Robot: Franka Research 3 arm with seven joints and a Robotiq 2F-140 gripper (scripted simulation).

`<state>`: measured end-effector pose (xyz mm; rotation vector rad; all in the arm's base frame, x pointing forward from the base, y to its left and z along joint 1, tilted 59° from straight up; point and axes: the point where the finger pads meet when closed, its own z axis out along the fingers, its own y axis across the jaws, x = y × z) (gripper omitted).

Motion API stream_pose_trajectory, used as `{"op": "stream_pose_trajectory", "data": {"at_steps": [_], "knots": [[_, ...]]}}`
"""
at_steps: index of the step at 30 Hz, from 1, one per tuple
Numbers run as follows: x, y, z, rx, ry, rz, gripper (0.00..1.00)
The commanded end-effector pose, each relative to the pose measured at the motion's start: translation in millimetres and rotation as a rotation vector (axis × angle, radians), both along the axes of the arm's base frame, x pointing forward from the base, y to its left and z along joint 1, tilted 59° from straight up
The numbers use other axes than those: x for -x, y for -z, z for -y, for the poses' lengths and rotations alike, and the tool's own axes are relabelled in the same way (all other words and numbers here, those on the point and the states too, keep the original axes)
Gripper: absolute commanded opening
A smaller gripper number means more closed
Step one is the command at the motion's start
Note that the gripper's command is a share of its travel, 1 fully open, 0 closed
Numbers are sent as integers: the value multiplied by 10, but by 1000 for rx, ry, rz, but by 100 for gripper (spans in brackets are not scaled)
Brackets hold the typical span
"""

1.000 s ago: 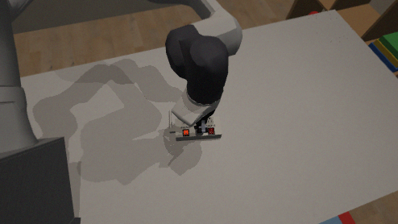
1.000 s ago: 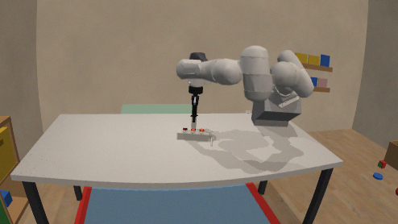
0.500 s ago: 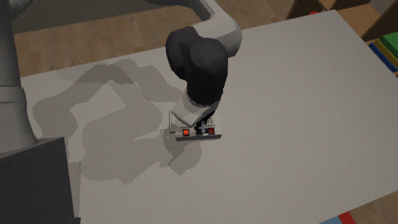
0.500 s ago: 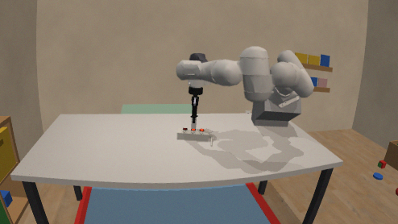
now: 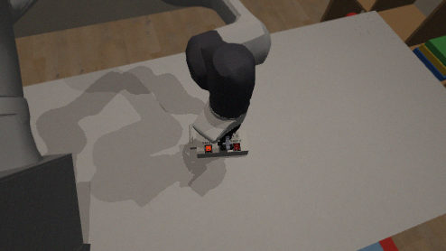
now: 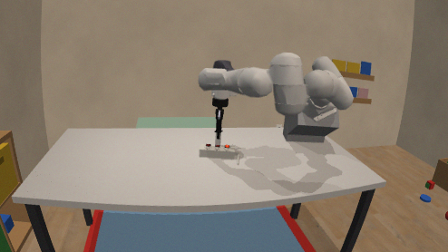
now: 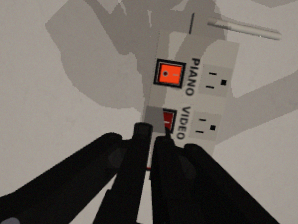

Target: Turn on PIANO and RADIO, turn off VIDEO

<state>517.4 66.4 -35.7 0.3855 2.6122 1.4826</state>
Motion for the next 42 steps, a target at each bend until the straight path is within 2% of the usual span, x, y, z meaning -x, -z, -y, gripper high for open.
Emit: {"op": "stream_pose_trajectory", "data": {"at_steps": [1, 8, 24, 42], "knots": [[-9, 11, -15, 0, 2, -5, 0], [-1, -10, 18, 0, 2, -5, 0], [76, -190, 306, 0, 2, -5, 0], [79, -198, 318, 0, 2, -5, 0]]}}
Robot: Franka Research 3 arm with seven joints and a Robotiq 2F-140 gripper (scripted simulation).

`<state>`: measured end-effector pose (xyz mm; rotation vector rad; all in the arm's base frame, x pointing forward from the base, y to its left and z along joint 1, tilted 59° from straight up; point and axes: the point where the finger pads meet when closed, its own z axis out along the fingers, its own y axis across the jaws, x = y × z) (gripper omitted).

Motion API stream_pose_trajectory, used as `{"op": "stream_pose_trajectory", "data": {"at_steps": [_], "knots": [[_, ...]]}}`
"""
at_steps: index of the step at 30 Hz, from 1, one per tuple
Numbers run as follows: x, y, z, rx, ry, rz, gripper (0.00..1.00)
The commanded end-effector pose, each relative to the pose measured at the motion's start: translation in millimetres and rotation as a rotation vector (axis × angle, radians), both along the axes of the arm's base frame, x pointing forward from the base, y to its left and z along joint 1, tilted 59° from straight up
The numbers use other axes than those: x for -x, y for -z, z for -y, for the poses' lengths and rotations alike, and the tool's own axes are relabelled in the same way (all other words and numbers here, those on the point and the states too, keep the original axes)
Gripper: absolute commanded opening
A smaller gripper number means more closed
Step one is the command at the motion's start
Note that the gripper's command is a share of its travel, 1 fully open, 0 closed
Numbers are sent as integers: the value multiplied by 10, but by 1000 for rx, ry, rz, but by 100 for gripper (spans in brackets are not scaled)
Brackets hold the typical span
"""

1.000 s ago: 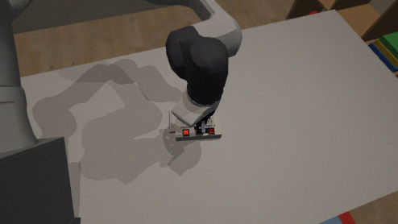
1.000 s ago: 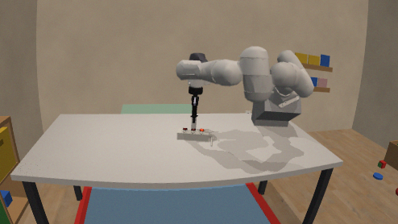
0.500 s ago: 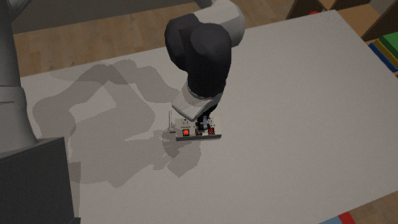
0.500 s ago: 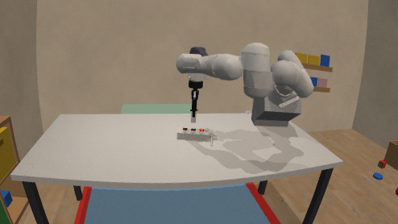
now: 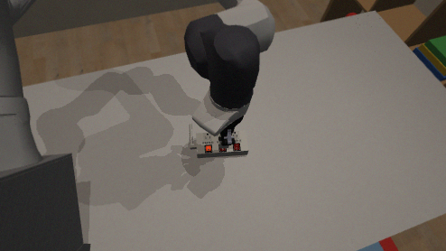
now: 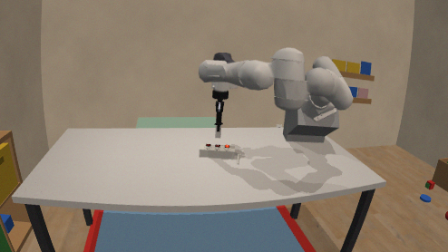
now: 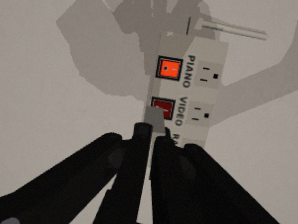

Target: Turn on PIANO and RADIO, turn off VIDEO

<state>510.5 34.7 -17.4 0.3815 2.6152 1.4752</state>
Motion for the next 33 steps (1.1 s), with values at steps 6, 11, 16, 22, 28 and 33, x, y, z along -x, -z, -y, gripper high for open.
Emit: {"op": "stream_pose_trajectory", "data": {"at_steps": [6, 11, 16, 22, 28, 33], "knots": [[-83, -54, 34, -6, 4, -6, 0], [-332, -170, 127, -6, 4, -6, 0], [-419, -213, 160, -5, 4, -6, 0], [-419, -213, 160, -5, 4, -6, 0], [-419, -213, 160, -5, 4, -6, 0], [-419, -213, 160, -5, 4, -6, 0]]}}
